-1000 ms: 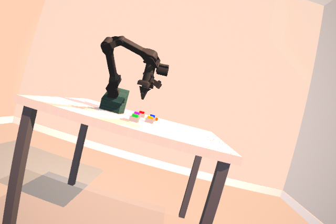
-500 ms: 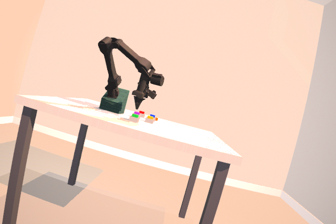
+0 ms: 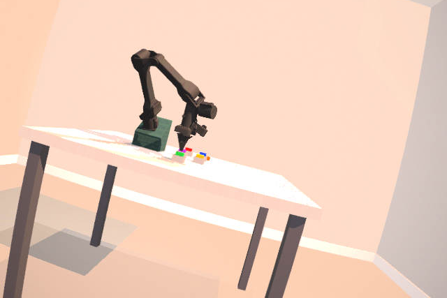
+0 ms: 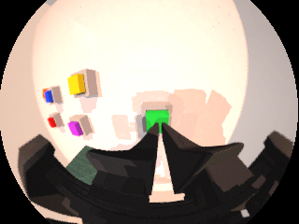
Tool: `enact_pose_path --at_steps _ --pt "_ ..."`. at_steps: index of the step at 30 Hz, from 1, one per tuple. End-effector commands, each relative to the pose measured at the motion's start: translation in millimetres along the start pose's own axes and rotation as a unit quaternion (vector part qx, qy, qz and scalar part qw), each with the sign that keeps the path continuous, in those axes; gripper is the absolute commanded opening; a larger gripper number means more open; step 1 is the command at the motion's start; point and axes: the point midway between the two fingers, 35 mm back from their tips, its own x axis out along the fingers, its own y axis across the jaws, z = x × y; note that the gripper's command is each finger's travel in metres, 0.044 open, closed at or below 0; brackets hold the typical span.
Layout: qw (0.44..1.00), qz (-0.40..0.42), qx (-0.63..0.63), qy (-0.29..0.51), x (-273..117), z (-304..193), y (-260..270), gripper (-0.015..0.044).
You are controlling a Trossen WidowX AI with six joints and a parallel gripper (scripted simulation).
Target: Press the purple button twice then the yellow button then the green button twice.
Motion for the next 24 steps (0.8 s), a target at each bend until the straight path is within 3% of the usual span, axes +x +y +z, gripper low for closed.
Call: enact_pose_path --at_steps 1,24 --pt "1.0 0.003 -0.005 0.002 7.5 -1.9 2.5 0.002" --pt "1.0 0.002 -0.006 0.002 14.7 -2.4 2.3 0.002"
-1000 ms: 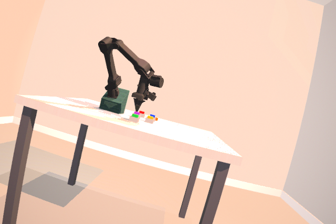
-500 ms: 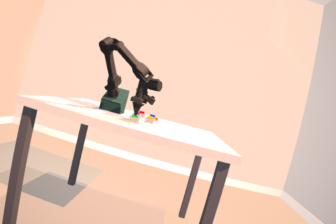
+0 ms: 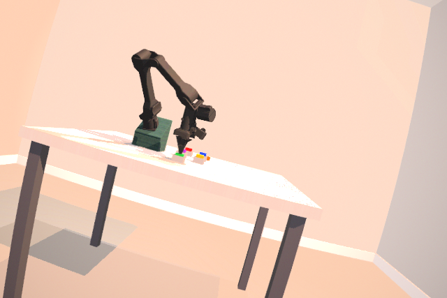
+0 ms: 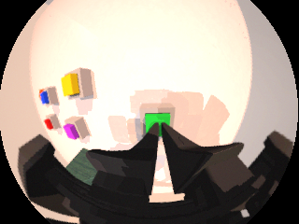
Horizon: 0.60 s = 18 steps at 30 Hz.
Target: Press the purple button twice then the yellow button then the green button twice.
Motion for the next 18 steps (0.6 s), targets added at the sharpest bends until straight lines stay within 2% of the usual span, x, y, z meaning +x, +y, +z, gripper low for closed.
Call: enact_pose_path --at_steps 1,4,8,18 --pt "1.0 0.003 -0.005 0.002 1 -2 2 0.002" --pt "1.0 0.0 0.0 0.0 -2 0 0 0.002" --pt "1.0 0.004 -0.005 0.002 -31 -1 2 0.002" --pt "1.0 0.004 -0.005 0.002 -24 -1 2 0.002"
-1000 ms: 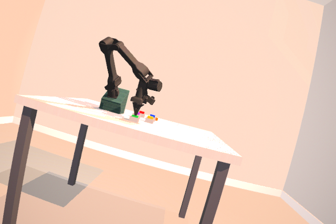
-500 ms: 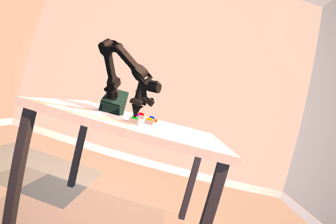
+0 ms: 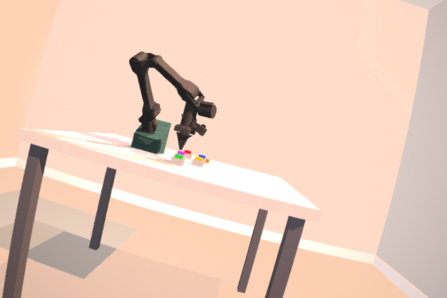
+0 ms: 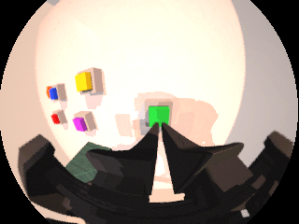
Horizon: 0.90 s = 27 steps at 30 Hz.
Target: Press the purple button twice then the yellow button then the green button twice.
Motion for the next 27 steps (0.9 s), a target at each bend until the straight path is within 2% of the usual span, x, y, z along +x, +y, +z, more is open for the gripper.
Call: enact_pose_path --at_steps 1,15,27 --pt "1.0 -0.001 -0.001 0.0 5 0 -1 0.002" --pt "1.0 -0.002 -0.001 0.0 27 0 -1 0.002" --pt "1.0 -0.002 -0.001 0.0 28 0 -1 0.002"
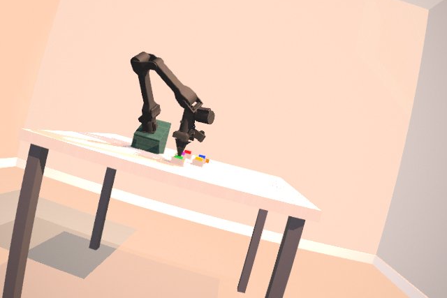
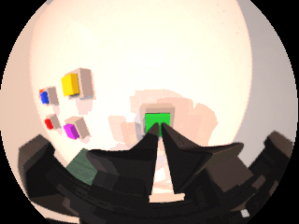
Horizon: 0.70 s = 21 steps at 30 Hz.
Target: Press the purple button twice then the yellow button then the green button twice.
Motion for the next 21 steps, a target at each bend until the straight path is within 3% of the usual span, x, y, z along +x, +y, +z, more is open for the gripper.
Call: enact_pose_path --at_steps 1,10,14,18,21 --pt "1.0 0.003 -0.005 0.002 1 -2 2 0.002" --pt "1.0 0.003 -0.005 0.002 1 -2 2 0.002" --pt "1.0 0.003 -0.005 0.002 -28 -1 2 0.002" --pt "1.0 0.004 -0.005 0.002 -31 -1 2 0.002" --pt "1.0 0.012 -0.013 0.0 -33 6 13 0.0099"
